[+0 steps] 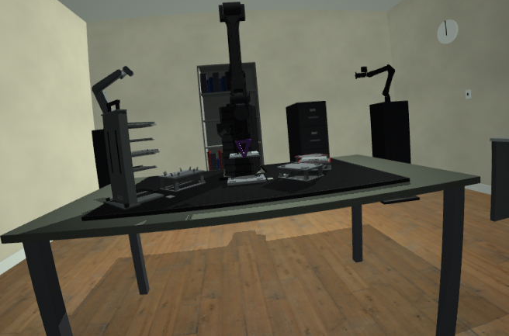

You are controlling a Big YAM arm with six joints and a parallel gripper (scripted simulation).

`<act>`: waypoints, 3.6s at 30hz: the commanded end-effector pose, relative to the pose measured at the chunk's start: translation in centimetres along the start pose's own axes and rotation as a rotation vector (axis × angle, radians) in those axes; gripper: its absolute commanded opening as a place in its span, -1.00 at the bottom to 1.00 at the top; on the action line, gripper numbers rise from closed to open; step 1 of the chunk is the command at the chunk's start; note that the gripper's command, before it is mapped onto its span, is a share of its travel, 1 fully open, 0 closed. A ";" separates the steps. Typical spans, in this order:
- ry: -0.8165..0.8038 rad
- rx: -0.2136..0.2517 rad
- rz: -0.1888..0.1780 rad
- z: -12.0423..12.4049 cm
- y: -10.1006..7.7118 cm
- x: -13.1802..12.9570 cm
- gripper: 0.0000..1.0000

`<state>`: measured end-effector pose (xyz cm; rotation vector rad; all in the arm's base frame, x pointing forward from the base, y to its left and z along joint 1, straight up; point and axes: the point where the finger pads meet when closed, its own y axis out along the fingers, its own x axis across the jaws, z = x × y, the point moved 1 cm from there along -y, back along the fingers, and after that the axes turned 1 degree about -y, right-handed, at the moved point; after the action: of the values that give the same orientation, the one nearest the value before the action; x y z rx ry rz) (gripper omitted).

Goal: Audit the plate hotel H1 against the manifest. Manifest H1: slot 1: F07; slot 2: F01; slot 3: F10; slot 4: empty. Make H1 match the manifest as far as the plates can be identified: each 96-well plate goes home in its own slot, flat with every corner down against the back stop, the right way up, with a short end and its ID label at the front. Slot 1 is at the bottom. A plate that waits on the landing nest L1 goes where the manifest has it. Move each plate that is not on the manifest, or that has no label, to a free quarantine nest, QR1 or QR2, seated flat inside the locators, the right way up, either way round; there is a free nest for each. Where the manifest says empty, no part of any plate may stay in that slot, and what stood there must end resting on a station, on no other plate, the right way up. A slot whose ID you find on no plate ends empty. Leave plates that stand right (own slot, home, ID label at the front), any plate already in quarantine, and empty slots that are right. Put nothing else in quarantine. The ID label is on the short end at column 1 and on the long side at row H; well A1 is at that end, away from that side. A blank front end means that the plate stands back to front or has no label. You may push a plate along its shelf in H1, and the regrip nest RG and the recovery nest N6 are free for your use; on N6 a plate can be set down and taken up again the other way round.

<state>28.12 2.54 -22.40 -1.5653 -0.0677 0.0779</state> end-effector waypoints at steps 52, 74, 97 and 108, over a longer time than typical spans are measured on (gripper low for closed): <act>0.012 -0.002 -0.029 -0.3 -13.6 0.9 0.72; -0.280 -0.008 -0.022 -7.1 -13.2 3.2 0.72; -0.496 -0.017 -0.026 -13.8 -13.4 3.6 0.72; -0.645 -0.016 -0.020 -17.5 -13.2 2.9 0.72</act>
<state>31.54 -13.21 -9.65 -1.5041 -0.5243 0.5189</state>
